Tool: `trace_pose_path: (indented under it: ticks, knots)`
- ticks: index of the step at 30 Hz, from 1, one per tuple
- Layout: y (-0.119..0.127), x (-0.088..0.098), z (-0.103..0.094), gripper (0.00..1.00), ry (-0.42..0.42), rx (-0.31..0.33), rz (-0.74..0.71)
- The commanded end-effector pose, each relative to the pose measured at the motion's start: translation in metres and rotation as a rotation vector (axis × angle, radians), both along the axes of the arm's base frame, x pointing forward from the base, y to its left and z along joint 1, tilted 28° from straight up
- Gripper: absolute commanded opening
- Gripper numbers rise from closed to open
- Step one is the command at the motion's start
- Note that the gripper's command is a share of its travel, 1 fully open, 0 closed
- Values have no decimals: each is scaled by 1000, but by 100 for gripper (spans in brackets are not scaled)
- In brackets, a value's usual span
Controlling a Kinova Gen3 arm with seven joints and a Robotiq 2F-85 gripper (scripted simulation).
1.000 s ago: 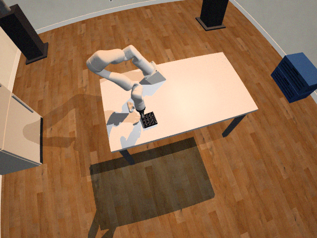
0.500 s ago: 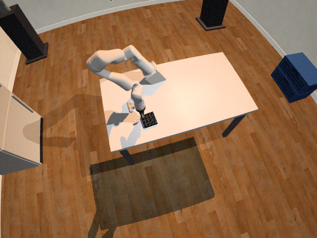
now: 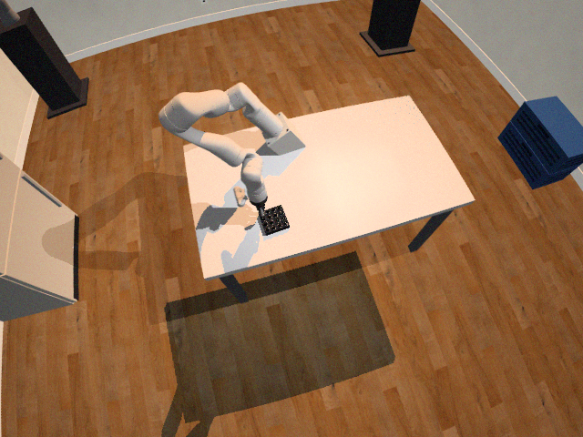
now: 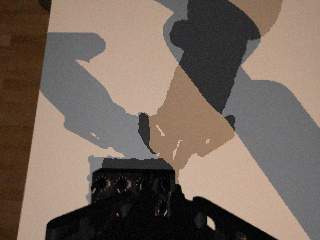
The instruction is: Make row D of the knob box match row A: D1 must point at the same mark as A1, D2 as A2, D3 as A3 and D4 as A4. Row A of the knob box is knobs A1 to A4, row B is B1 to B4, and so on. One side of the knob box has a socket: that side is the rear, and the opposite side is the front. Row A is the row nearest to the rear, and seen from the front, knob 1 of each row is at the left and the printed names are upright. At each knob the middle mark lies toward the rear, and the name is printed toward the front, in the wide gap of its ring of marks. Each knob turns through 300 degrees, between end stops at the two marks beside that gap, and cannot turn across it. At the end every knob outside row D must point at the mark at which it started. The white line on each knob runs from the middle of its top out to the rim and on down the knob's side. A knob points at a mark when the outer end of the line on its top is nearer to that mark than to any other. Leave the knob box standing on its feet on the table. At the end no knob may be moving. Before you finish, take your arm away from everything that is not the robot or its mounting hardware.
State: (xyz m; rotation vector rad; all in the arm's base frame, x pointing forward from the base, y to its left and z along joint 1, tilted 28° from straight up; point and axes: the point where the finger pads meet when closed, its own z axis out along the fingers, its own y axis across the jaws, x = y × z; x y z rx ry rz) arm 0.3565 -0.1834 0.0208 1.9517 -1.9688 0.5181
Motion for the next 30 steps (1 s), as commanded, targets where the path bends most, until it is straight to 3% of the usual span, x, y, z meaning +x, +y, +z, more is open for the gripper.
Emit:
trace_pose_path:
  ticks: [1, 30]
  knots:
    - [0, 0, 0, 8, -1, 0, 1]
    - [0, 0, 0, 8, 30, -2, 59]
